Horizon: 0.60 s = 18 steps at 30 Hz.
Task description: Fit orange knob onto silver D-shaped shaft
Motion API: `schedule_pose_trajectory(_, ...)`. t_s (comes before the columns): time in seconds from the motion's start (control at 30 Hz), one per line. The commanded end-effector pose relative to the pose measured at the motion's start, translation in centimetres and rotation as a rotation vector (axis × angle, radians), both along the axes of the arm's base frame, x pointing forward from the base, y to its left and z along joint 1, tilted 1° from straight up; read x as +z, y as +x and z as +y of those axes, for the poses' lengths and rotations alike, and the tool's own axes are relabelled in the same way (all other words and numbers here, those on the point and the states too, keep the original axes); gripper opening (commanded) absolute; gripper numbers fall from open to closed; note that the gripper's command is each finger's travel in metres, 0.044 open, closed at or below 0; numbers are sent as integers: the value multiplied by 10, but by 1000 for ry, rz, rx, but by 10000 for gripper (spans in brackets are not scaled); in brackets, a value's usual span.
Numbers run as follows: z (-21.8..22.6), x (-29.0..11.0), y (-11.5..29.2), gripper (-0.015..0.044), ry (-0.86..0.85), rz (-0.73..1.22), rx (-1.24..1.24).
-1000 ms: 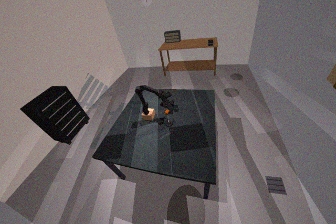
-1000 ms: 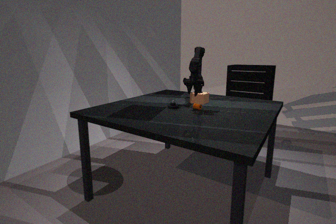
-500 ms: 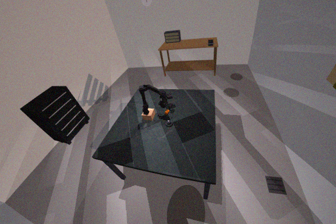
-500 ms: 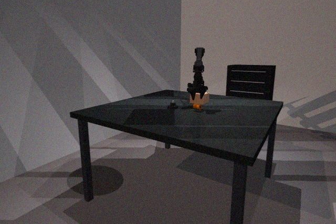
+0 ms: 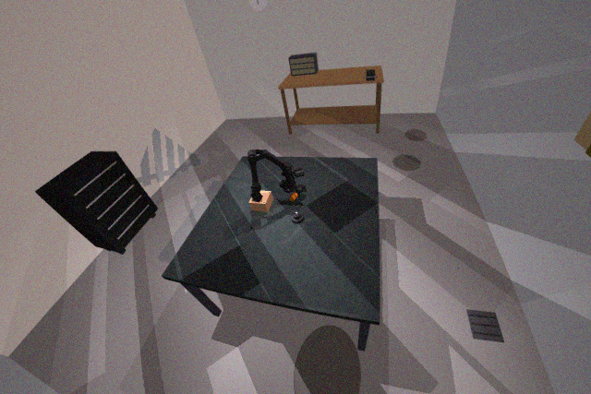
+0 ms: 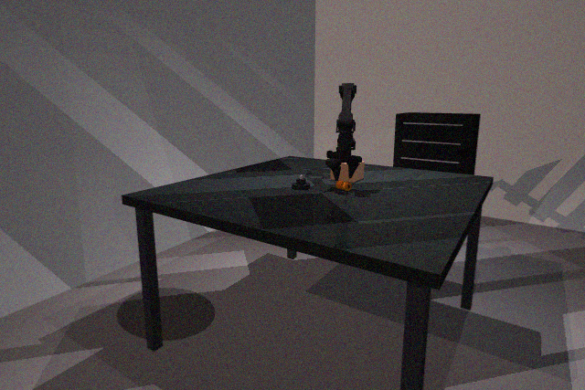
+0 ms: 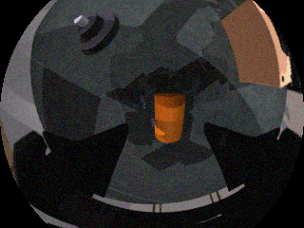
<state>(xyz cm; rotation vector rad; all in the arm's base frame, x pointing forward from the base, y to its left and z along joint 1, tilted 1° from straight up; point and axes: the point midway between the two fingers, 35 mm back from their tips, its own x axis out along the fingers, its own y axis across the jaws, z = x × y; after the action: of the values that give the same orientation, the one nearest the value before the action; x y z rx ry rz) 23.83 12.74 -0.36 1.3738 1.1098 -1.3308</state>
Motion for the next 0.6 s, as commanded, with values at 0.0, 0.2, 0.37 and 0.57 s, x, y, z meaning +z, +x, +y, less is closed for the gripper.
schedule_pose_trajectory(0.0, -1, -10, -3, 440, -1, 12, -6)
schedule_pose_trajectory(0.2, 0, -19, -3, 440, -1, 12, -6)
schedule_pose_trajectory(0.37, 0, -27, -4, 440, -1, 12, -6)
schedule_pose_trajectory(0.57, 0, -37, -5, 440, -1, 12, -6)
